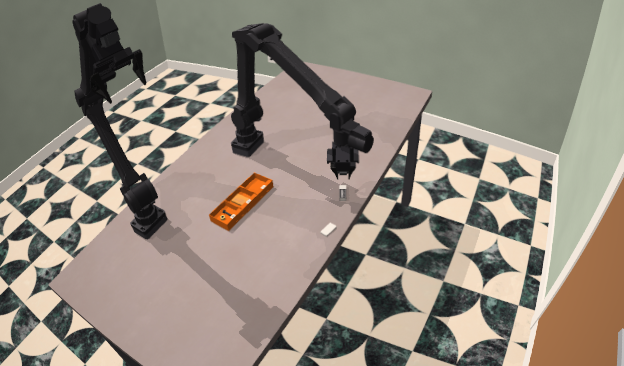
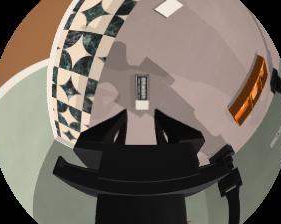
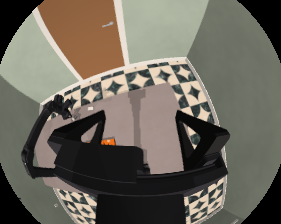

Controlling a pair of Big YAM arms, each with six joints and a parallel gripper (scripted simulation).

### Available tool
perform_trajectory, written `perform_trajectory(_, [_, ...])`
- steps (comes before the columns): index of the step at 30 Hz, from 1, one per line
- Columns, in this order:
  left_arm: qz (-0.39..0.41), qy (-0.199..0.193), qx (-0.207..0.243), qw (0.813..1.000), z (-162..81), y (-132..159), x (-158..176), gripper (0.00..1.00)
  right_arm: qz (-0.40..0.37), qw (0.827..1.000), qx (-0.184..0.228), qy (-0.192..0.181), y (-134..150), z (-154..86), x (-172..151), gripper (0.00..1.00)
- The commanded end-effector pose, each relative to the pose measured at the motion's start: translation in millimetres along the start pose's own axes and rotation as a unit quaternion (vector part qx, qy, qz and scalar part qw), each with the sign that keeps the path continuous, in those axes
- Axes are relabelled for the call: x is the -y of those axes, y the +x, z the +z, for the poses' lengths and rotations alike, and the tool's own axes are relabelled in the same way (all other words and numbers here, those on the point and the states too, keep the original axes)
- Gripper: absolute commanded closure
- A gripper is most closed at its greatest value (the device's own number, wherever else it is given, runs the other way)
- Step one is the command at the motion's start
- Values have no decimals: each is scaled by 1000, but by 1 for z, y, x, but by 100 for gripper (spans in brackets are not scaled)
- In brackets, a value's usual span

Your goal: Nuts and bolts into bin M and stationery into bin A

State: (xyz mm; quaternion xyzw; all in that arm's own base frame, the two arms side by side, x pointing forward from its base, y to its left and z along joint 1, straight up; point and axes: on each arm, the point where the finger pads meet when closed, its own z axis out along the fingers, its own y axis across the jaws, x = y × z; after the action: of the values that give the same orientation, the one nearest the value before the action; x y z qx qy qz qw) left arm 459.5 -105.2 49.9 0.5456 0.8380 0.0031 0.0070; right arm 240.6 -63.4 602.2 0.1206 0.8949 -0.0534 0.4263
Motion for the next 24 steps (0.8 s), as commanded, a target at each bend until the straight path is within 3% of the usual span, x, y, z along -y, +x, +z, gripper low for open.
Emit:
perform_trajectory(1, [2, 7, -4, 1000, 23, 2, 0, 63, -4, 1000, -1, 1, 3, -5, 2, 0])
perform_trajectory(12, [2, 7, -4, 1000, 66, 2, 0, 63, -4, 1000, -1, 1, 3, -5, 2, 0])
perform_trajectory(15, [2, -6, 5, 1000, 59, -7, -13, 63, -4, 1000, -1, 1, 3, -5, 2, 0])
perform_trajectory(24, [1, 8, -4, 1000, 80, 4, 1, 63, -4, 1000, -1, 1, 3, -5, 2, 0])
